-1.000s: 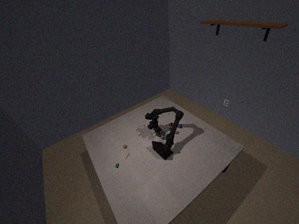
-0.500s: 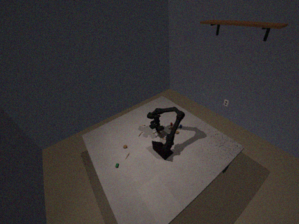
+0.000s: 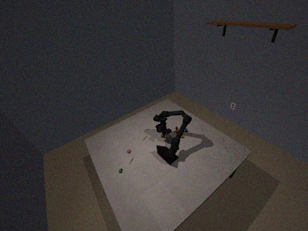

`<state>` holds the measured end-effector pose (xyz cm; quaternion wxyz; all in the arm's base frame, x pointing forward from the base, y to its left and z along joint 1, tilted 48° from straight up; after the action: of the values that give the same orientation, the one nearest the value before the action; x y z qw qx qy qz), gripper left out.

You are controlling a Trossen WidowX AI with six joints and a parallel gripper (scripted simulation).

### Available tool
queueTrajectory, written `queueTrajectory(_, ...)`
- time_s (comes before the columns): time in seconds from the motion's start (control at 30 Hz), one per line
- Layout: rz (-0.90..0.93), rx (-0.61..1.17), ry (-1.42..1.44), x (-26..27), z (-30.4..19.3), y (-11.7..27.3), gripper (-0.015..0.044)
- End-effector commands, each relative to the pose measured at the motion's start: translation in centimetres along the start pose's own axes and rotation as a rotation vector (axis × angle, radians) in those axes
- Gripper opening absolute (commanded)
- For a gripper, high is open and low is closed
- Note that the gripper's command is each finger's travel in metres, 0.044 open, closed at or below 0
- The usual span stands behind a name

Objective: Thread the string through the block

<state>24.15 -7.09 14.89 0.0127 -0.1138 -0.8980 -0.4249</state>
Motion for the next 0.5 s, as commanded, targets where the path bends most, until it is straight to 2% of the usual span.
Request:
queueTrajectory(0.0,0.008,-0.012,0.054,0.3,-0.6,0.1,0.0000)
queueTrajectory(0.47,0.020,-0.030,0.211,1.1,-2.4,0.2,0.0000)
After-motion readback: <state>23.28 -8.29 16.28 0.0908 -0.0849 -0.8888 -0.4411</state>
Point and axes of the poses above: the point midway between the two fingers, 35 mm back from their tips, its own y axis back along the fingers, its own x axis across the jaws, z = x × y, the point moved 5 cm from there along y, back along the fingers, and after that the axes turned 1 degree about -y, right-handed, at the moved point
